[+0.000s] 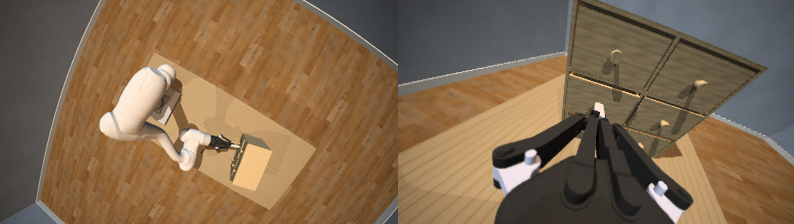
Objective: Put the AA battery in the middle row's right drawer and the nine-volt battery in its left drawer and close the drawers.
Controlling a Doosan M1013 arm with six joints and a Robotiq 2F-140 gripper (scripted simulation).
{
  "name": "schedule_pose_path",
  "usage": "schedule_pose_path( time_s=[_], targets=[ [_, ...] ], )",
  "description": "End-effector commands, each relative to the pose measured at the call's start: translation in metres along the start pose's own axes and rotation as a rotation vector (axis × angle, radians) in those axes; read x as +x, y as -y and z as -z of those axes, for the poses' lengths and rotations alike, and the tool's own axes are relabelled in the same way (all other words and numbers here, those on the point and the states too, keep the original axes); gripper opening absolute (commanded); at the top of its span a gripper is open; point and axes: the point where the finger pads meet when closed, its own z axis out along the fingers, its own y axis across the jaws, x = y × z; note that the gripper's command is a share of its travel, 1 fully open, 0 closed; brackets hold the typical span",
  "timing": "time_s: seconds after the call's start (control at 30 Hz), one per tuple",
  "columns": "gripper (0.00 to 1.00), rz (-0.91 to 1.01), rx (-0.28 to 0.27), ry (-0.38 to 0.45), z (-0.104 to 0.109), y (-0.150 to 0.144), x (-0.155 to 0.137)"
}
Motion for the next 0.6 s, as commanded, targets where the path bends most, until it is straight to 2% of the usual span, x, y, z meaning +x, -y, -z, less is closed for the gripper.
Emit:
schedule_pose_path(
  time_s=[0.0,0.57],
  targets=[
    [0.0,0.001,-0.001,0.002,-0.0051,-0.0004,0.0006],
    [0.0,0.001,-0.001,0.002,-0.008,-0.0004,0.0016]
  ],
)
